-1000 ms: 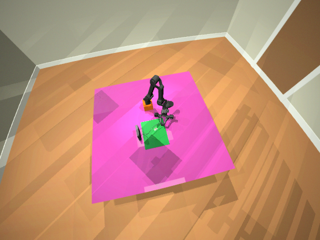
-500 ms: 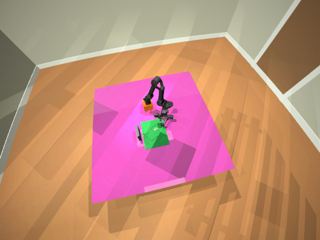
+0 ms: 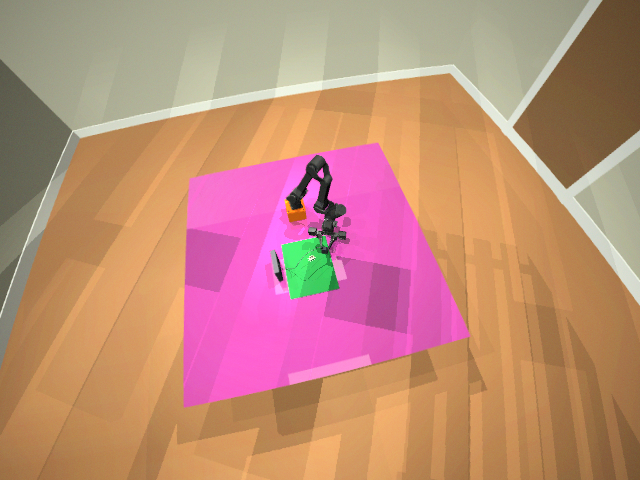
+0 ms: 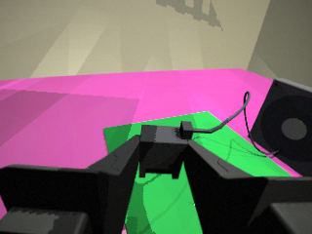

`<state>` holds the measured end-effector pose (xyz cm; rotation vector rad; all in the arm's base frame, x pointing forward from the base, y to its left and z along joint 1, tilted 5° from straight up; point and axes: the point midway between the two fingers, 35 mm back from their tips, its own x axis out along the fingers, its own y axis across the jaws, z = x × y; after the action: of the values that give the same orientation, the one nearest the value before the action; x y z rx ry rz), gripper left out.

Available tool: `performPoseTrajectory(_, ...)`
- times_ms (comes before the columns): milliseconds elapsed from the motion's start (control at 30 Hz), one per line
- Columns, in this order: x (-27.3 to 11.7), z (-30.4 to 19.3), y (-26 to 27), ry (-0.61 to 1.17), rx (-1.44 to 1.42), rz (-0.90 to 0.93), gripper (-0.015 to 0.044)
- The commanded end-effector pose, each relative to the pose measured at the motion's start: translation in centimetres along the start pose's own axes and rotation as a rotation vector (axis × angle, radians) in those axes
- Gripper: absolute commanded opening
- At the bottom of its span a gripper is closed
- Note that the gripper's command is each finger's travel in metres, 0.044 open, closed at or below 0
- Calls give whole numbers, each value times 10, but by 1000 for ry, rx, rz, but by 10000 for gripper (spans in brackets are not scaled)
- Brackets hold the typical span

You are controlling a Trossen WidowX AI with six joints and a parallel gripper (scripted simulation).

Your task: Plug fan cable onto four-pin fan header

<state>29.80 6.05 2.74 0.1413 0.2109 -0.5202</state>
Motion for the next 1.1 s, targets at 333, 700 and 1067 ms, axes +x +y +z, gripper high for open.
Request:
performPoseTrajectory(333, 2, -13, -1, 1, -3, -2, 0)
performPoseTrajectory(700, 4, -22, -1, 1, -3, -2, 0)
performPoseTrajectory(1067, 6, -31, -1, 2, -3, -2, 0)
